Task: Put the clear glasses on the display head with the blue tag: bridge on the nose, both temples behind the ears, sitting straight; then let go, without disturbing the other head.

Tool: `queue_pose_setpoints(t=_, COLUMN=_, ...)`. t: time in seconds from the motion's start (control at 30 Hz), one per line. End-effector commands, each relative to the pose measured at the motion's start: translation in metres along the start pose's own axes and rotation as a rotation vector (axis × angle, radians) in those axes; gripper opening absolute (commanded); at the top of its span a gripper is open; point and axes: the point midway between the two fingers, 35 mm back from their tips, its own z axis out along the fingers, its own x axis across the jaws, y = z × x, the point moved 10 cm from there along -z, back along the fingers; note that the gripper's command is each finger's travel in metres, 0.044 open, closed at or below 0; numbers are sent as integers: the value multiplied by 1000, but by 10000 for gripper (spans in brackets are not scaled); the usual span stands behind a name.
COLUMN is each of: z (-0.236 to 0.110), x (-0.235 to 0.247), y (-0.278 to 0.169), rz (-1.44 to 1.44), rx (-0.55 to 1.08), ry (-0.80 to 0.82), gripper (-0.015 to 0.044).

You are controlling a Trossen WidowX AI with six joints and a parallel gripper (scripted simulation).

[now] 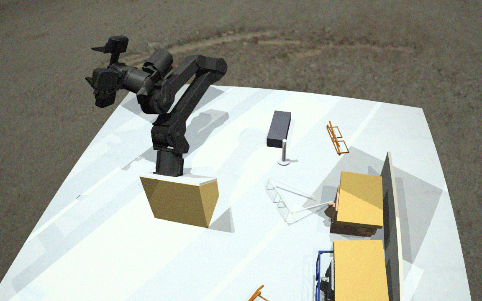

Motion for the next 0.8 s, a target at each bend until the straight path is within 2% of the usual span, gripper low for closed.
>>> queue_pose_setpoints(t=0.0, z=0, x=0, y=0, rz=0, rx=0, ry=0, gripper=426)
queue_pose_setpoints(t=0.23, z=0, x=0, y=0, rz=0, rx=0, ry=0, gripper=440)
queue_pose_setpoints(t=0.3, z=-1, x=-3, y=6, rz=19, rx=-40, ry=-14, gripper=387)
queue_pose_setpoints(t=0.53, z=-25, x=-28, y=64, rz=219, rx=-485, ry=-84, gripper=204)
queue_pose_setpoints(t=0.63, z=-42, x=-29, y=83, rz=169, rx=-659, ry=-92, gripper=200)
queue_pose_setpoints(t=0.77, z=-65, x=-37, y=104, rz=242, rx=-873, ry=-57, gripper=200)
